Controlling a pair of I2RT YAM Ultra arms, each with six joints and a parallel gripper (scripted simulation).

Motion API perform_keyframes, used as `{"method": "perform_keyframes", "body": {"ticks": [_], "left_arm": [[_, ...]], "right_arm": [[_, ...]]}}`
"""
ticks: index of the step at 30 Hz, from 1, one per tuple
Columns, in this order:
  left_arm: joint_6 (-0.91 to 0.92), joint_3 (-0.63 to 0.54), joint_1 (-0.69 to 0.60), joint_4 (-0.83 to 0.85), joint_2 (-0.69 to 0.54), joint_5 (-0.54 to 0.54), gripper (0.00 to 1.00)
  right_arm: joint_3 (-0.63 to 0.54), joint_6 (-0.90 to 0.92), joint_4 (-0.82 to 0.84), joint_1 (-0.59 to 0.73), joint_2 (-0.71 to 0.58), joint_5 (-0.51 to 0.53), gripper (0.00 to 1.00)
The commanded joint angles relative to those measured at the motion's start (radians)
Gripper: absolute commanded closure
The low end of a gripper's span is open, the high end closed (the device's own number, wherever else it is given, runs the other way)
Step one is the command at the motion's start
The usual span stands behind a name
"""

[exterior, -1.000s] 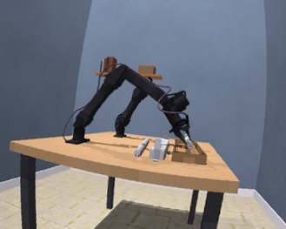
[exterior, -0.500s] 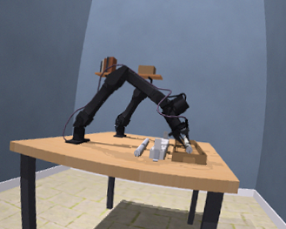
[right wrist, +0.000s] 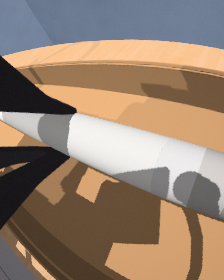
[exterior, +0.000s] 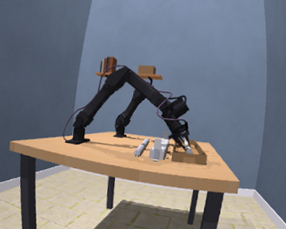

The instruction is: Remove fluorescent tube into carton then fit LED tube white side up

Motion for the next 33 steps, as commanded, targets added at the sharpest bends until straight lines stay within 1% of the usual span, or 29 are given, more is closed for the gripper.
{"method": "perform_keyframes", "body": {"ticks": [1, 3, 4, 5, 6, 8, 9, 10, 12, 14, 16, 17, 19, 20, 21, 23, 25, 26, 29, 31, 33], "left_arm": [[-0.012, -0.016, 0.007, 0.036, -0.008, 0.005, 0.89], [-0.012, -0.002, 0.008, 0.045, -0.006, -0.012, 0.89], [-0.012, -0.034, 0.008, 0.048, 0.003, -0.013, 0.89], [-0.012, -0.016, 0.008, 0.048, 0.020, -0.011, 0.89], [-0.013, -0.035, 0.008, 0.054, 0.020, -0.001, 0.89], [-0.012, -0.016, 0.005, 0.059, 0.015, 0.001, 0.89], [-0.013, -0.035, 0.006, 0.063, 0.001, 0.001, 0.89], [-0.012, -0.010, 0.006, 0.050, -0.017, -0.002, 0.89], [-0.012, -0.010, 0.006, 0.050, -0.017, -0.002, 0.89], [-0.013, -0.052, 0.005, 0.072, 0.027, -0.013, 0.89], [-0.013, -0.033, 0.005, 0.079, 0.029, 0.002, 0.89], [-0.013, -0.053, 0.005, 0.081, 0.019, 0.001, 0.89], [-0.013, -0.027, 0.007, 0.089, 0.021, -0.013, 0.89], [-0.014, -0.044, 0.007, 0.093, 0.012, -0.013, 0.89], [-0.014, -0.062, 0.006, 0.095, 0.021, -0.013, 0.89], [-0.014, -0.044, 0.006, 0.093, 0.041, -0.013, 0.89], [-0.013, -0.038, 0.005, 0.065, -0.005, -0.006, 0.89], [-0.013, -0.027, 0.006, 0.075, -0.009, -0.006, 0.68], [-0.013, -0.026, 0.006, 0.078, -0.006, -0.006, 0.68], [-0.013, -0.027, 0.006, 0.078, 0.040, -0.006, 0.68], [-0.013, -0.025, 0.006, 0.074, 0.027, -0.006, 0.68]], "right_arm": [[-0.001, -0.012, 0.025, -0.003, -0.018, 0.009, 0.89], [-0.004, -0.012, 0.034, -0.004, 0.001, 0.011, 0.89], [-0.029, -0.013, 0.038, -0.004, 0.021, 0.012, 0.89], [-0.015, -0.013, 0.040, -0.002, 0.018, 0.011, 0.89], [-0.026, -0.013, 0.041, -0.002, 0.019, 0.011, 0.89], [-0.014, -0.013, 0.046, -0.001, 0.008, 0.013, 0.89], [-0.013, -0.013, 0.051, -0.002, 0.003, 0.014, 0.89], [-0.012, -0.012, 0.045, -0.001, -0.015, 0.012, 0.89], [-0.012, -0.012, 0.045, -0.001, -0.015, 0.012, 0.89], [-0.040, -0.013, 0.061, 0.001, 0.033, 0.014, 0.89], [-0.039, -0.013, 0.065, 0.002, 0.028, 0.014, 0.89], [-0.031, -0.013, 0.069, 0.002, 0.013, 0.015, 0.89], [-0.030, -0.013, 0.076, 0.002, 0.006, 0.015, 0.89], [-0.032, -0.013, 0.081, 0.002, 0.028, 0.015, 0.89], [-0.025, -0.013, 0.078, 0.002, 0.019, 0.015, 0.89], [-0.023, -0.013, 0.074, 0.004, 0.011, 0.015, 0.89], [-0.033, -0.013, 0.075, 0.005, 0.016, 0.015, 0.89], [-0.029, -0.013, 0.074, 0.004, 0.017, 0.015, 0.89], [-0.029, -0.013, 0.074, 0.004, 0.017, 0.015, 0.89], [-0.029, -0.013, 0.074, 0.004, 0.017, 0.015, 0.89], [-0.029, -0.013, 0.074, 0.004, 0.017, 0.015, 0.89]]}}
